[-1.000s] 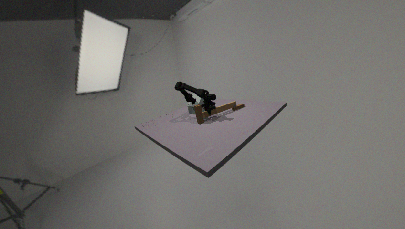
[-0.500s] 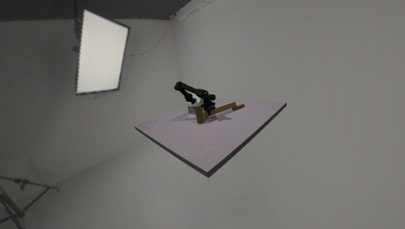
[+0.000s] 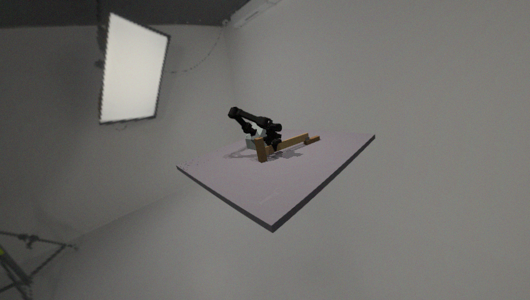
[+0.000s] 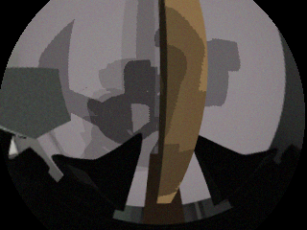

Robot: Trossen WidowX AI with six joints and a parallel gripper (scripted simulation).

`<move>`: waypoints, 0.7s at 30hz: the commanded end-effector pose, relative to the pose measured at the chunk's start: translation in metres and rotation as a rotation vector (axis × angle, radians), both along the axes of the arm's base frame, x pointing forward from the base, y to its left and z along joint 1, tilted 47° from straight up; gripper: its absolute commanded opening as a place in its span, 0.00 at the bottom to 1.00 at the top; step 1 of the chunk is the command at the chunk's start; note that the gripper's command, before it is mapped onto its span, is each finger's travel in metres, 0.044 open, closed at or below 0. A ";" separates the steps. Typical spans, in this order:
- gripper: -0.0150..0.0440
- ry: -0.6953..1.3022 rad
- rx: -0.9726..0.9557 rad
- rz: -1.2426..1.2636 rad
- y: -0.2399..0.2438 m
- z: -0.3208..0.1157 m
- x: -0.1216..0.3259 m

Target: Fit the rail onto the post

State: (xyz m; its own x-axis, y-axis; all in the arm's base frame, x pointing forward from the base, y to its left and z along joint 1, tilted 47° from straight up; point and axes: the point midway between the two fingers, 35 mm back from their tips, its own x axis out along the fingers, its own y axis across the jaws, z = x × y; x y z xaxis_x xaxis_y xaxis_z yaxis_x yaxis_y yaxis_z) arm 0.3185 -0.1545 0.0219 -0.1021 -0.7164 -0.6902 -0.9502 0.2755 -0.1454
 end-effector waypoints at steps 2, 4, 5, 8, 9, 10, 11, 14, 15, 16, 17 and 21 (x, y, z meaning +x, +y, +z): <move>0.97 0.000 0.000 -0.001 0.000 0.000 0.000; 1.00 0.000 0.000 -0.001 0.000 0.000 0.000; 1.00 0.000 0.000 -0.001 0.000 0.000 0.000; 1.00 0.000 0.000 0.000 0.002 0.000 0.001; 1.00 -0.001 0.000 0.000 0.009 -0.001 0.003; 1.00 -0.002 0.001 0.001 0.021 -0.001 0.007; 1.00 -0.004 0.000 0.003 0.032 -0.001 0.010; 1.00 -0.004 -0.002 0.003 0.041 -0.001 0.012; 1.00 -0.004 -0.002 0.003 0.041 -0.001 0.012; 1.00 -0.004 -0.002 0.003 0.041 -0.001 0.012; 1.00 -0.004 -0.002 0.003 0.041 -0.001 0.012; 1.00 -0.004 -0.002 0.003 0.041 -0.001 0.012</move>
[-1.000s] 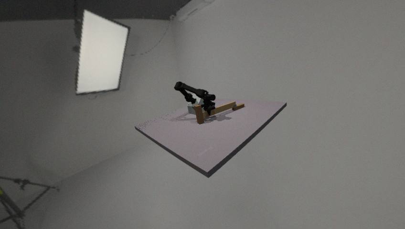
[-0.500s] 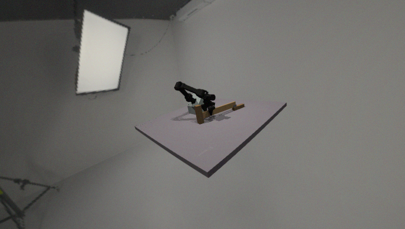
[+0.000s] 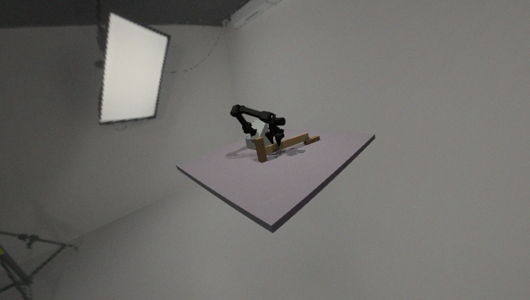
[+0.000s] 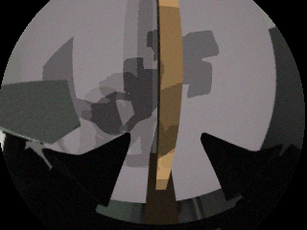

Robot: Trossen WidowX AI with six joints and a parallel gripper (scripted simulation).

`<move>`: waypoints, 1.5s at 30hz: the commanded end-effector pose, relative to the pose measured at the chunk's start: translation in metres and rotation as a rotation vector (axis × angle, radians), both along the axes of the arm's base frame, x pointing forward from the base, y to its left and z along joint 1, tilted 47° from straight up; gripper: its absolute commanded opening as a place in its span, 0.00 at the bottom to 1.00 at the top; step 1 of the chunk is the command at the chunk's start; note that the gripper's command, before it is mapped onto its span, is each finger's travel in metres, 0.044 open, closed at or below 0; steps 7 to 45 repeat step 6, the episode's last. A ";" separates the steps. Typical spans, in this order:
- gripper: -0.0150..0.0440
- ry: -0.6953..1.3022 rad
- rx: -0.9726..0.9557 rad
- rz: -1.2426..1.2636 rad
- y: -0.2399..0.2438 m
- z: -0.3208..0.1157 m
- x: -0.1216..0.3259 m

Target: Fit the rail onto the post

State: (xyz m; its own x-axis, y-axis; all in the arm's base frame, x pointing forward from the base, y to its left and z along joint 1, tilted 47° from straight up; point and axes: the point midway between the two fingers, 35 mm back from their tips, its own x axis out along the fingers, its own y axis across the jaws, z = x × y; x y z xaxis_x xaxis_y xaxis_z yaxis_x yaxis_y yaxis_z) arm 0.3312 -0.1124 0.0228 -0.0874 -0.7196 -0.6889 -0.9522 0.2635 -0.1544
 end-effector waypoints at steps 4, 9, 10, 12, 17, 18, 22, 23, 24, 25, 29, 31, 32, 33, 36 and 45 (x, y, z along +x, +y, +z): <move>1.00 0.004 0.001 -0.009 -0.001 -0.002 -0.001; 1.00 0.004 0.001 -0.009 -0.001 -0.002 -0.001; 1.00 0.004 0.001 -0.009 -0.001 -0.002 -0.001; 1.00 0.004 0.001 -0.009 -0.001 -0.002 -0.001; 1.00 0.004 0.001 -0.009 -0.001 -0.002 -0.001; 1.00 0.004 0.001 -0.009 -0.001 -0.002 -0.001; 1.00 0.004 0.001 -0.009 -0.001 -0.002 -0.001; 1.00 0.004 0.001 -0.009 -0.001 -0.002 -0.001; 1.00 0.004 0.001 -0.009 -0.001 -0.002 -0.001; 1.00 0.004 0.001 -0.009 -0.001 -0.002 -0.001; 1.00 0.004 0.001 -0.009 -0.001 -0.002 -0.001; 1.00 0.004 0.001 -0.009 -0.001 -0.002 -0.001; 1.00 0.004 0.001 -0.009 -0.001 -0.002 -0.001; 1.00 0.004 0.001 -0.009 -0.001 -0.002 -0.001; 1.00 0.004 0.001 -0.009 -0.001 -0.002 -0.001; 1.00 0.004 0.001 -0.009 -0.001 -0.002 -0.001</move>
